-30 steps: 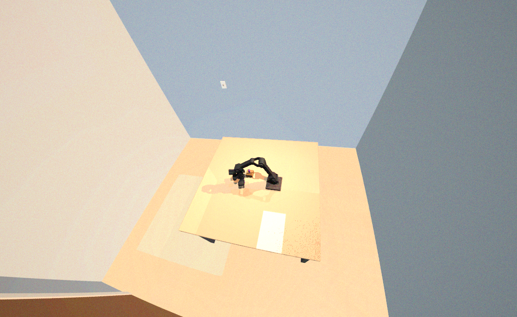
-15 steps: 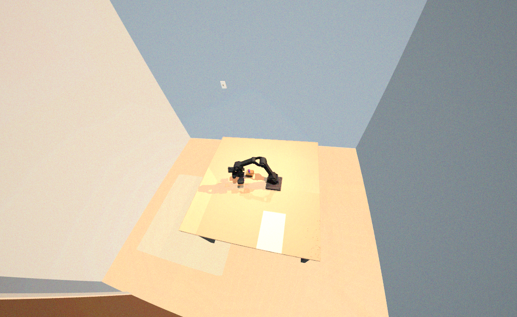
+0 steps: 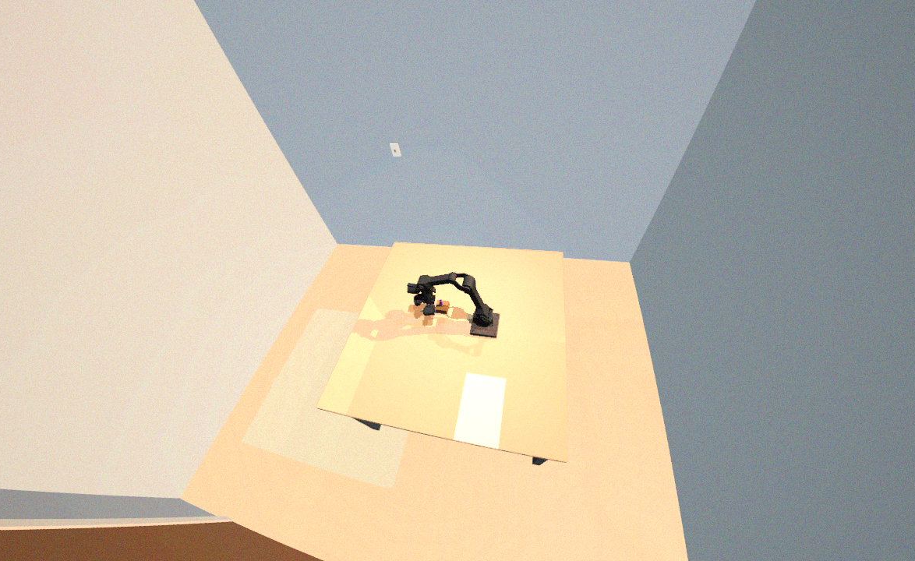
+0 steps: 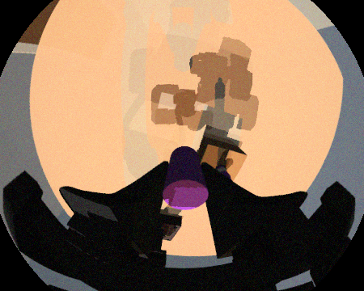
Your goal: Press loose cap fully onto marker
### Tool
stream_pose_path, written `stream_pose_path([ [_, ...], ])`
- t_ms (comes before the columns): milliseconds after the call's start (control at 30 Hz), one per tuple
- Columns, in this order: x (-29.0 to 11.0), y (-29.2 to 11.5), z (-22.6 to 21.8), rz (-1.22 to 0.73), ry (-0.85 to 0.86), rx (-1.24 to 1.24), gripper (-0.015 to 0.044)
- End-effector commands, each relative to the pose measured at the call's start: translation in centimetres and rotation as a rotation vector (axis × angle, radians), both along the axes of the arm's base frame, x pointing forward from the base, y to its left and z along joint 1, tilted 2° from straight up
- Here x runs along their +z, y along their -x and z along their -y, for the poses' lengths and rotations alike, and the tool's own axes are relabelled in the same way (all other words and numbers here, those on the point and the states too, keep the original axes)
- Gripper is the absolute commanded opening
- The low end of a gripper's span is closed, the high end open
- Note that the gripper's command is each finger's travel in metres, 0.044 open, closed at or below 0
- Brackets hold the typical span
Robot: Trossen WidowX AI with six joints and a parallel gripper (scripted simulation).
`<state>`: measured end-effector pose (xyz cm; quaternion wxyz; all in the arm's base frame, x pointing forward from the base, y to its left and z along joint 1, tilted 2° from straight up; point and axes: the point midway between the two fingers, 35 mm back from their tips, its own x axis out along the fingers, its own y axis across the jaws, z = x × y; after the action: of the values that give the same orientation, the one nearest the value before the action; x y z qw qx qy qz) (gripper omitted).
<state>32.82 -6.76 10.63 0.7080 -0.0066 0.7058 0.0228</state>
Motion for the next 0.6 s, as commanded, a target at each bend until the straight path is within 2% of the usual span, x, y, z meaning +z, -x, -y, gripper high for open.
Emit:
stream_pose_path([
  [0, 0.9, 0.7, 1.4, 0.007, 0.007, 0.005, 0.0],
  [567, 3.4, 4.2, 6.4, 0.004, 0.011, 0.006, 0.0],
])
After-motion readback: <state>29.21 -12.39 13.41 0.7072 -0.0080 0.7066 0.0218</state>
